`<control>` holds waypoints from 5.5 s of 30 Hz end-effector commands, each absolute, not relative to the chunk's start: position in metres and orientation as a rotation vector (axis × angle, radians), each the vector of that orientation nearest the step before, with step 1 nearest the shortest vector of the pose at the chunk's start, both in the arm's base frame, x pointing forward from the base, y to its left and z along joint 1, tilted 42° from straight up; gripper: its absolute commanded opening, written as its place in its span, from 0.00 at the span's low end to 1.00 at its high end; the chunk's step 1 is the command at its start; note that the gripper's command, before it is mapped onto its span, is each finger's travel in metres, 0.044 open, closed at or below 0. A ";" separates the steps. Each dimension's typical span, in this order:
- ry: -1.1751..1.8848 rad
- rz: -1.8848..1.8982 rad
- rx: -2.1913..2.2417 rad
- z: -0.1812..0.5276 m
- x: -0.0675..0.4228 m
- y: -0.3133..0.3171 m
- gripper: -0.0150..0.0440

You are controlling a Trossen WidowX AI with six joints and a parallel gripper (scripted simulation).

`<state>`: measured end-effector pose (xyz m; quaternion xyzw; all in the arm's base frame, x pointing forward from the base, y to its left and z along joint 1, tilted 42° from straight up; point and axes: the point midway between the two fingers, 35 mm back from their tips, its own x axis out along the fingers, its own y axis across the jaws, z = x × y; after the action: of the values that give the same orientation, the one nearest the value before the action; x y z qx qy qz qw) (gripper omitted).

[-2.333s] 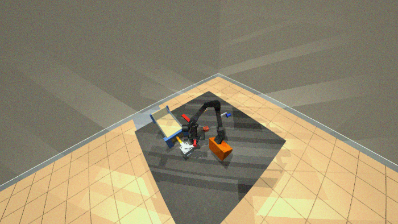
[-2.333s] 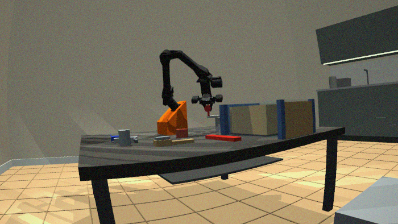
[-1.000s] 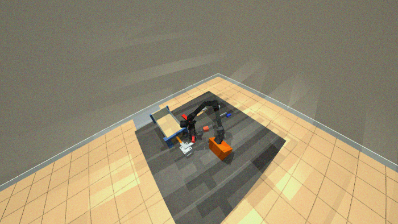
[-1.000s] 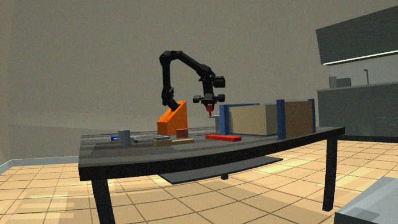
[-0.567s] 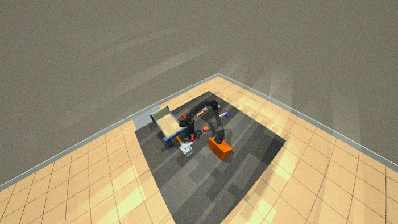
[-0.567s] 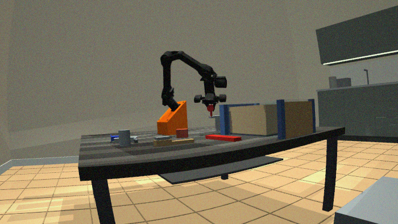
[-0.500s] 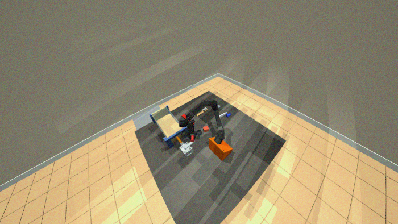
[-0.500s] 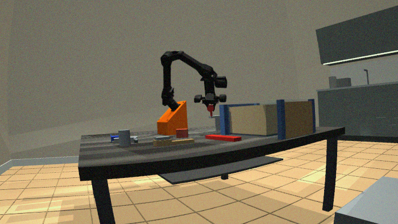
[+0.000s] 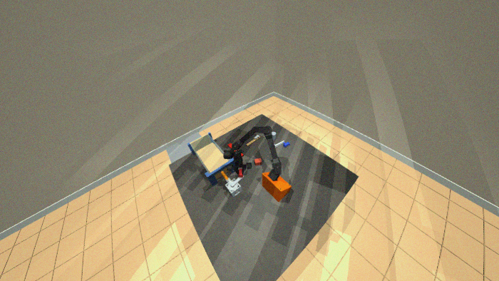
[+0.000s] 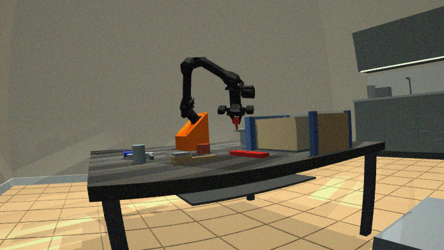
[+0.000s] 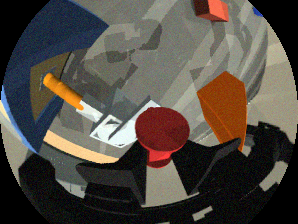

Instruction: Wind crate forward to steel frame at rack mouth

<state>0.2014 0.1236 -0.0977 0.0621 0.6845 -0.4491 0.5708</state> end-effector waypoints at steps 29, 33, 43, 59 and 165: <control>1.551 -1.009 0.187 -0.112 0.247 0.143 0.25; 1.551 -1.009 0.188 -0.114 0.251 0.146 0.25; 1.550 -1.009 0.188 -0.120 0.259 0.153 0.25; 1.550 -1.008 0.190 -0.130 0.269 0.167 0.25; 1.529 -1.028 0.171 -0.126 0.273 0.261 1.00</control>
<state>0.2739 0.2422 -0.1478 0.0666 0.6607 -0.4493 0.5977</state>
